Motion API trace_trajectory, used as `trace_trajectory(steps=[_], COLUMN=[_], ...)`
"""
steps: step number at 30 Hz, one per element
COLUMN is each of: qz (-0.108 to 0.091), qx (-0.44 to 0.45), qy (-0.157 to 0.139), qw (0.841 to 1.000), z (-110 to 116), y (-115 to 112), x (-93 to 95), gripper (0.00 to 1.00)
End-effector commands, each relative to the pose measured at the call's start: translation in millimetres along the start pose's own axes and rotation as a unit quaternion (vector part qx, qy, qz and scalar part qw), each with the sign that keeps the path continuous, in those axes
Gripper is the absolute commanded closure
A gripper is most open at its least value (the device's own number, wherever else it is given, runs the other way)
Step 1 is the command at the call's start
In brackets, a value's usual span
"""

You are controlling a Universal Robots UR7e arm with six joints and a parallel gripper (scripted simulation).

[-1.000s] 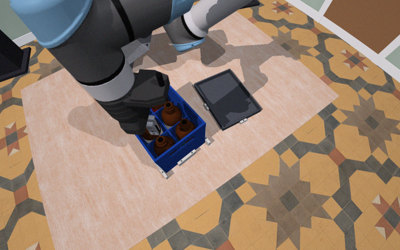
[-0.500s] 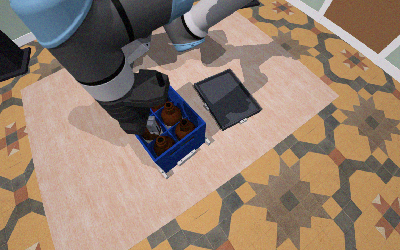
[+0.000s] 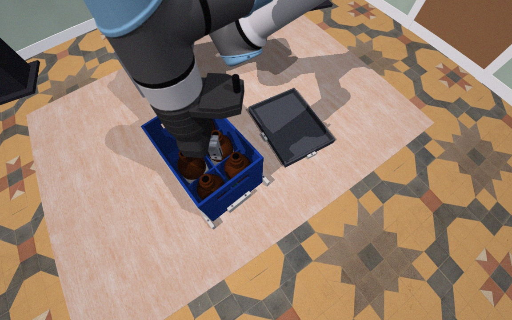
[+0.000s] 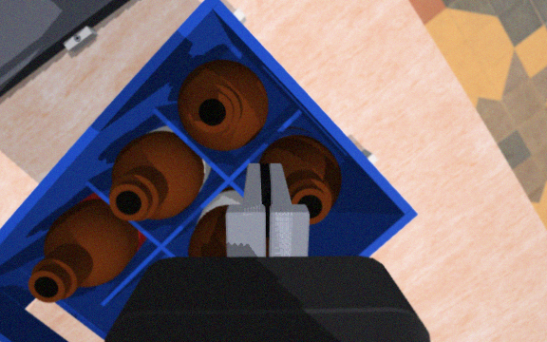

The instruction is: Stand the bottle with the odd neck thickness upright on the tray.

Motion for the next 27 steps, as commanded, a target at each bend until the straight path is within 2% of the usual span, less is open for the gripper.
trace_trajectory(steps=[1,8,9,27], qz=[0.001,0.001,0.001,0.001], qx=[0.000,0.000,0.000,0.000], qy=[0.000,0.000,0.000,0.000], qw=[1.000,1.000,1.000,1.000], z=[-21.6,-24.2,-24.2,-24.2], y=[-32.2,-36.5,-36.5,-36.5], x=[-1.1,-0.7,-0.7,-0.7], gripper=[1.00,1.00,0.00,0.00])
Point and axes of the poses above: the point where the finger pads meet when closed, its own x axis out along the fingers, its own y axis across the jaws, z = x × y, the point moved 10 cm from there along -x, back along the fingers, and after that the axes turned 9 degrees about x, right-handed, at the moved point
